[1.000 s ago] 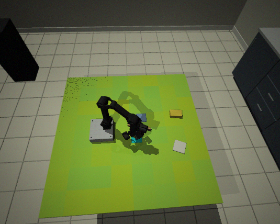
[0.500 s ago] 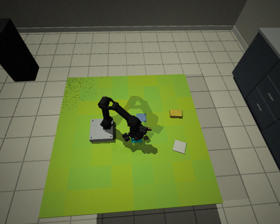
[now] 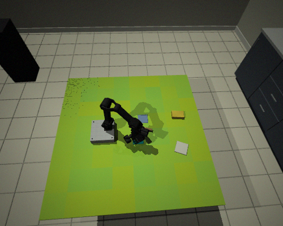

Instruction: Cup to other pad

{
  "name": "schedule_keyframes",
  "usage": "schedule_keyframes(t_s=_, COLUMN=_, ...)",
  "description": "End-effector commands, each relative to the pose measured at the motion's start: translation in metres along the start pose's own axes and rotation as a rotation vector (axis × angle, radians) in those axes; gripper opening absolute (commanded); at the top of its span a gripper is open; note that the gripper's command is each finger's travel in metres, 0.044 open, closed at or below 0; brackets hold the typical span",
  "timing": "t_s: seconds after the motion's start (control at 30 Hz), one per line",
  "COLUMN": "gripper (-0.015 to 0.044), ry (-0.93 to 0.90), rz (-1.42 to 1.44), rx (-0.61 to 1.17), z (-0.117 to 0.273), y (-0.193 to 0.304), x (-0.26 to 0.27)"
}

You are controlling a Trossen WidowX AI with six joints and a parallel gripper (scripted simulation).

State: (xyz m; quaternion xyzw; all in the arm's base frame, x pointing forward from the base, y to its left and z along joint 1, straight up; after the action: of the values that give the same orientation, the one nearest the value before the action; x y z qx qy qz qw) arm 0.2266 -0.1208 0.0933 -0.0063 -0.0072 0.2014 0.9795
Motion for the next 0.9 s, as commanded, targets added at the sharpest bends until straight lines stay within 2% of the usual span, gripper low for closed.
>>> schedule_keyframes(t_s=0.0, gripper=0.0, ry=0.0, rz=0.0, rx=0.0, z=0.0, y=0.0, x=0.0)
schedule_keyframes(t_s=0.13, gripper=0.0, ry=0.0, rz=0.0, rx=0.0, z=0.0, y=0.0, x=0.0)
schedule_keyframes(t_s=0.33, gripper=0.0147, ry=0.0, rz=0.0, rx=0.0, z=0.0, y=0.0, x=0.0)
schedule_keyframes(t_s=0.87, gripper=0.0147, ry=0.001, rz=0.001, rx=0.0, z=0.014, y=-0.001, x=0.001)
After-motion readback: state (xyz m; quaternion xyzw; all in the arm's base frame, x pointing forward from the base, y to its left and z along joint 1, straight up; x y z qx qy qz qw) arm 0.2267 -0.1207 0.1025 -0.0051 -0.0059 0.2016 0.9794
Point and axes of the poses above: the point midway between the two fingers, 35 mm back from their tips, its own z axis back along the fingers, its own x axis across the jaws, y = z × x, the point moved 7 cm from there along z, back along the fingers, and after that the axes turned 5 degrees about -z, right-handed, at the moved point
